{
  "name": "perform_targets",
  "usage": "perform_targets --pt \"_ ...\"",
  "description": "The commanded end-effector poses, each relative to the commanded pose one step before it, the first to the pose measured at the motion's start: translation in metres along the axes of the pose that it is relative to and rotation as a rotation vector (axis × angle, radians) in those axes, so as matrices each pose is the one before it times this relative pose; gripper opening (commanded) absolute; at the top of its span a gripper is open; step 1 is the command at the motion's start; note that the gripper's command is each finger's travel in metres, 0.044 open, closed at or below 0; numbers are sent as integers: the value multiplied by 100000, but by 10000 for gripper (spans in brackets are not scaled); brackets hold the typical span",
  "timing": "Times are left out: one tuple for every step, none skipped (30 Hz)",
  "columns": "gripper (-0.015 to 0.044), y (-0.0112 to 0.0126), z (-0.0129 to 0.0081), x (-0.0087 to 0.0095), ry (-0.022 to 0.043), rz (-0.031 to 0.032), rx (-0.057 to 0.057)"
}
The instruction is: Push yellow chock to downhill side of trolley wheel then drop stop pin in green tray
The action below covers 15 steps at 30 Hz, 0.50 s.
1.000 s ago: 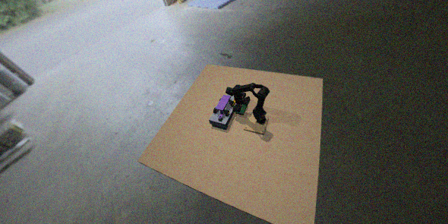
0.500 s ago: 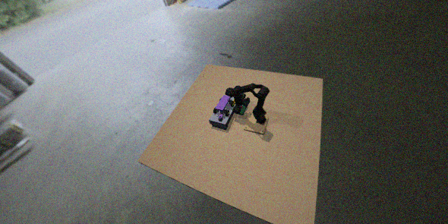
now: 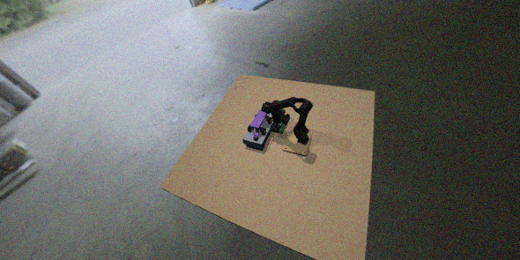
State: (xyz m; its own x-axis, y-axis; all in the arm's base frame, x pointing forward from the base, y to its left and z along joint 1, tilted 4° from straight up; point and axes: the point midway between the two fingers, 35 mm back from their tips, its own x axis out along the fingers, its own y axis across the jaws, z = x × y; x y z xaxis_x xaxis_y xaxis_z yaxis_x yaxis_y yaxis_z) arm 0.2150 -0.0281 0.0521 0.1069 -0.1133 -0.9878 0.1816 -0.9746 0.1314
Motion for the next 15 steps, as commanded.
perform_targets --pt "340 10 -29 -34 67 -24 -62" --pt "340 0 0 0 0 0 0" --pt "340 0 0 0 0 0 0" --pt "340 0 0 0 0 0 0" --pt "340 0 0 0 0 0 0" --pt "340 14 -3 -79 -19 9 13" --pt "340 41 -8 -239 -56 26 39" --pt "340 56 -5 -328 -75 35 52" --pt "340 84 3 -511 -118 53 81" --pt "340 58 58 -439 -85 36 55" --pt "340 44 52 -342 -67 28 42" --pt "340 46 58 -372 -28 11 16" --pt "366 13 7 -91 -4 2 2" --pt "393 38 22 -273 -11 5 6" --pt "419 54 -7 -327 -3 4 3"
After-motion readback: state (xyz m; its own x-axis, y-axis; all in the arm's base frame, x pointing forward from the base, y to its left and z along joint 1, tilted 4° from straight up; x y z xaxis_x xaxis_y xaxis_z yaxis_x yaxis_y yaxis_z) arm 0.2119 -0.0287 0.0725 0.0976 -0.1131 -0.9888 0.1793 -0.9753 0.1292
